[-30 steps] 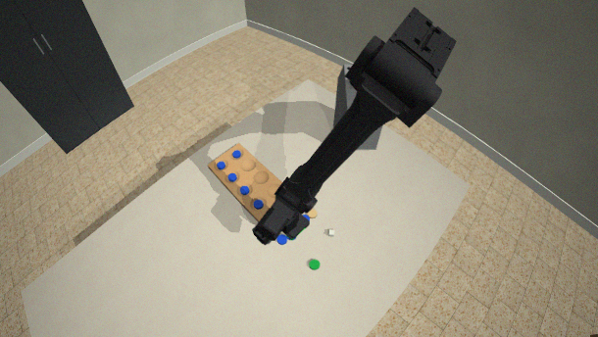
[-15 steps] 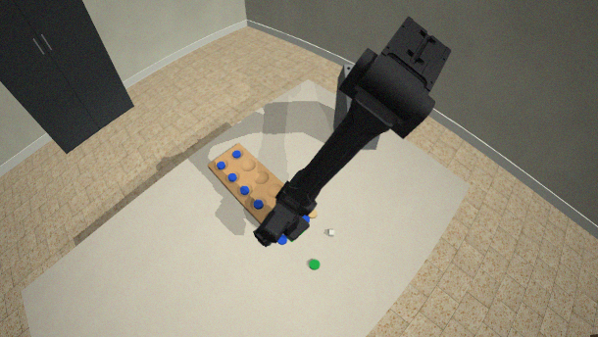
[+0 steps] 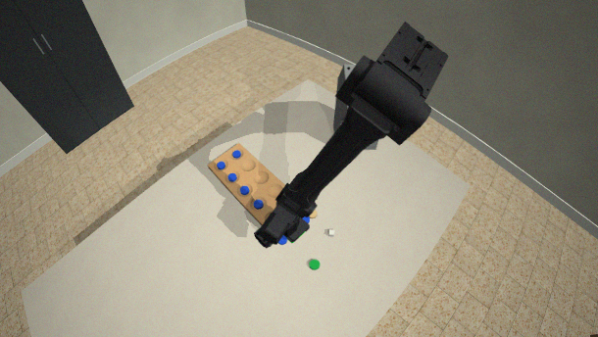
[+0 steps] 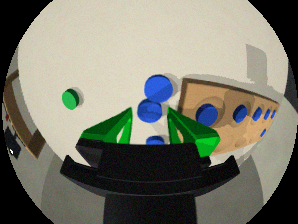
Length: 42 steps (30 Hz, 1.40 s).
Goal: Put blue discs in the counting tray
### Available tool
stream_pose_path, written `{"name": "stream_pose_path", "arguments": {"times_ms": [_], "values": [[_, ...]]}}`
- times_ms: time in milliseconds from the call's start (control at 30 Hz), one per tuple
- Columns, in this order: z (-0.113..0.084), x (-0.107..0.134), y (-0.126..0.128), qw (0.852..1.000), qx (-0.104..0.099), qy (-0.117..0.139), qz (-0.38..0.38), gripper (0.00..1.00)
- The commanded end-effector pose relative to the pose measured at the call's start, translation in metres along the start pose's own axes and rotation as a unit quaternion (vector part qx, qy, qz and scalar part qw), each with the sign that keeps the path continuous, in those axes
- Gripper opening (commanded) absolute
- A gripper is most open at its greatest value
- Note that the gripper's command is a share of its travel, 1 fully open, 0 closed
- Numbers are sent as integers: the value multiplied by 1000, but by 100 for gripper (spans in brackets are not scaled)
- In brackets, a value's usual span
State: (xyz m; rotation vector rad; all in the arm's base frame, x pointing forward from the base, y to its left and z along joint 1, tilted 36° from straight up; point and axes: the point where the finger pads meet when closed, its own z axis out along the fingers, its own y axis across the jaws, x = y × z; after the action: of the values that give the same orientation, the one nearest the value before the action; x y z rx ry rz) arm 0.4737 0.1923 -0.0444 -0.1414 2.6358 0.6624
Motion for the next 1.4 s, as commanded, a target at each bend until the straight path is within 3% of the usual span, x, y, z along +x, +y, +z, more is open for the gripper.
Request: {"name": "stream_pose_path", "arguments": {"times_ms": [0, 1367], "values": [[10, -1, 5, 1000, -3, 0, -3, 46], [16, 2, 5, 1000, -2, 2, -2, 46]]}}
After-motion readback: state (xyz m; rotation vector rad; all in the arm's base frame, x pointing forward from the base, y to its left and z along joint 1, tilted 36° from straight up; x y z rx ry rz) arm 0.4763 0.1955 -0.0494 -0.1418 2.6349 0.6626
